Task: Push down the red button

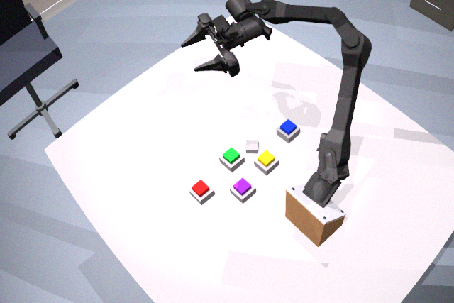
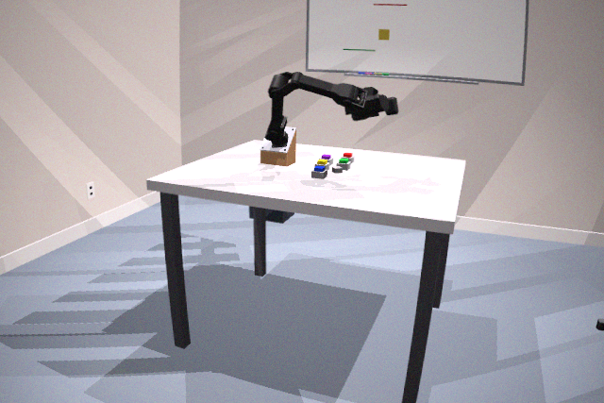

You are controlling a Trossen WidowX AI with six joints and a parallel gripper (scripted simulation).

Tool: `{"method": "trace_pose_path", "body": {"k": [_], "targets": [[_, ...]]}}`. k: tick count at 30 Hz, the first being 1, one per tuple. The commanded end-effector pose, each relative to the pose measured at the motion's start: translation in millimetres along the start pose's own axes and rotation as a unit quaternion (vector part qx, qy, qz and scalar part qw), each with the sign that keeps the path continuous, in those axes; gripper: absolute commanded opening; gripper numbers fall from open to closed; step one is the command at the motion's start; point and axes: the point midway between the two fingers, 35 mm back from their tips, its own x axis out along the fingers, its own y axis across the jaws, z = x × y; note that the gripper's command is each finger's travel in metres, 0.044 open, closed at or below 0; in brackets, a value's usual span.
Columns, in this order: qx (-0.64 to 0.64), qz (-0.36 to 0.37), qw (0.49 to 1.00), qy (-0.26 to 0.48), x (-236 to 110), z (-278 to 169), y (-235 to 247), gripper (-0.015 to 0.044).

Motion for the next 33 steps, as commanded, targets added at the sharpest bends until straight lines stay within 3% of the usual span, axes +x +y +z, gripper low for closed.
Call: {"method": "trace_pose_path", "body": {"k": [1,8,16,24,33], "targets": [[0.008,0.004,1.000,0.003,2.3,-0.1,1.4,0.0400],[0.273,0.109,0.943,0.155,75.5,-3.4,65.4,0.0400],[0.415,0.112,0.850,0.306,111.0,-7.5,117.7,0.0400],[0.497,0.045,0.744,0.445,130.3,-12.8,164.4,0.0400],[0.531,-0.123,0.622,0.562,139.3,-19.2,211.1,0.0400]]}}
